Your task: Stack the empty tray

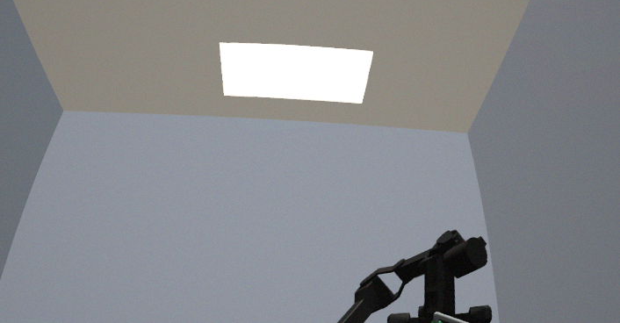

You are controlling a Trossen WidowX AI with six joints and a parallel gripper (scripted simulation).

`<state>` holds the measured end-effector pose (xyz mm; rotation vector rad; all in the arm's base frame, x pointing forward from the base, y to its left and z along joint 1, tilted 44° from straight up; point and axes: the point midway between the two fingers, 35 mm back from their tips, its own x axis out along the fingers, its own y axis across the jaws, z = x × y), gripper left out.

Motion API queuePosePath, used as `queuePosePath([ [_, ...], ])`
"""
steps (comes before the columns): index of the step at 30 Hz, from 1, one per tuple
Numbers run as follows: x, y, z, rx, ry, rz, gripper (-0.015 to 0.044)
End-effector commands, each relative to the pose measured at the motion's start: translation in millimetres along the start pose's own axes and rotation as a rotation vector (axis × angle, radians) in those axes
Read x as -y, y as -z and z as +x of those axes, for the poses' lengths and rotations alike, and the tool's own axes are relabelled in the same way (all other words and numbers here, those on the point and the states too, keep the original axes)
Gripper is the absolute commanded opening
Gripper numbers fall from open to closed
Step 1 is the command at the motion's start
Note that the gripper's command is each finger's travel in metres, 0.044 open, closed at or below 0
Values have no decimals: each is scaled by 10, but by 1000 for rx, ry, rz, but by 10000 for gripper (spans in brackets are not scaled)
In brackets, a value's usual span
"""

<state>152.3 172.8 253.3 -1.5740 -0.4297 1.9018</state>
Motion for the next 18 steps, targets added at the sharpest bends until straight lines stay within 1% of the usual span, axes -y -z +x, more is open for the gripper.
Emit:
queuePosePath([
  [1, 13, 156, -18, -15, 6, 48, 0],
  [18, -217, 850, 27, -27, -23, 286, 0],
])
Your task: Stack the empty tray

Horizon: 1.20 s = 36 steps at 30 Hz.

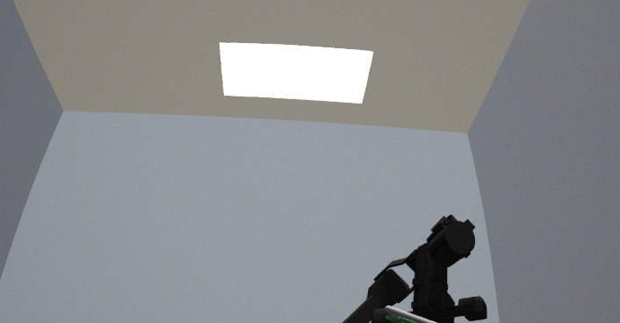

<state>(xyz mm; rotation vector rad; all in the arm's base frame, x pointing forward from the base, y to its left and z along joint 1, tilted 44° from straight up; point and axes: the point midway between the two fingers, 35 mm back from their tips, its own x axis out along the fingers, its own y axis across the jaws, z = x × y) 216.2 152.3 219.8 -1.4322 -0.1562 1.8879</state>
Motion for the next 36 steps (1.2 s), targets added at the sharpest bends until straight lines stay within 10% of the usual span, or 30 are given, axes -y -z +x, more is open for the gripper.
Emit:
queuePosePath([
  [1, -1, 173, -32, -15, 8, 51, 0],
  [36, -751, 1568, 16, 14, 10, 541, 0],
])
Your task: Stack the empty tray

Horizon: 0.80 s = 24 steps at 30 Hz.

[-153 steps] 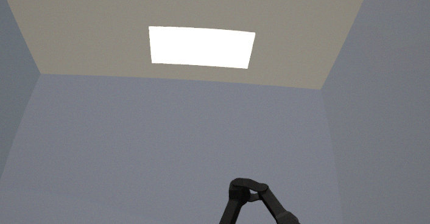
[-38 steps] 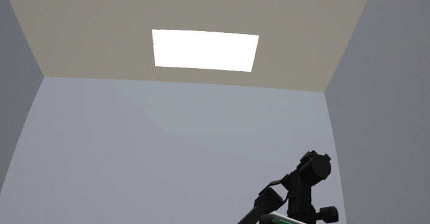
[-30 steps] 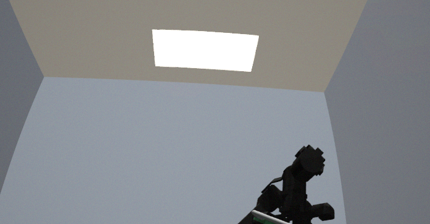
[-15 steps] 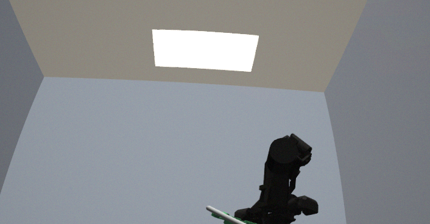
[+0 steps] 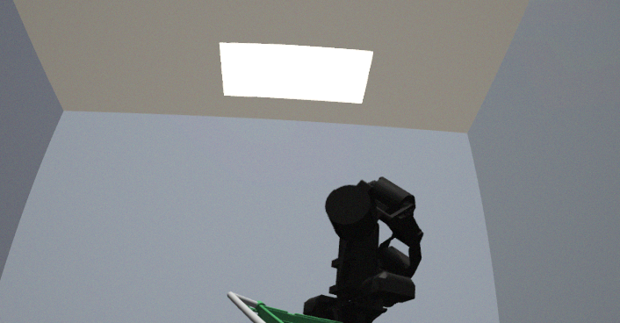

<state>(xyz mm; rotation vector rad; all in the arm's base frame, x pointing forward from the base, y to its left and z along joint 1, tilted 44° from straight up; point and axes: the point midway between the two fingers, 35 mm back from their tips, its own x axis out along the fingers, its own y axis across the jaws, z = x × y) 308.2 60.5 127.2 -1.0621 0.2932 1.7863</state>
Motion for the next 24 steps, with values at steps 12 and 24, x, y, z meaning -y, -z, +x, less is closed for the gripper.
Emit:
queuePosePath([
  [12, -191, 676, -38, 22, 33, 202, 0],
  [24, -406, 1069, -10, 54, 48, 329, 0],
])
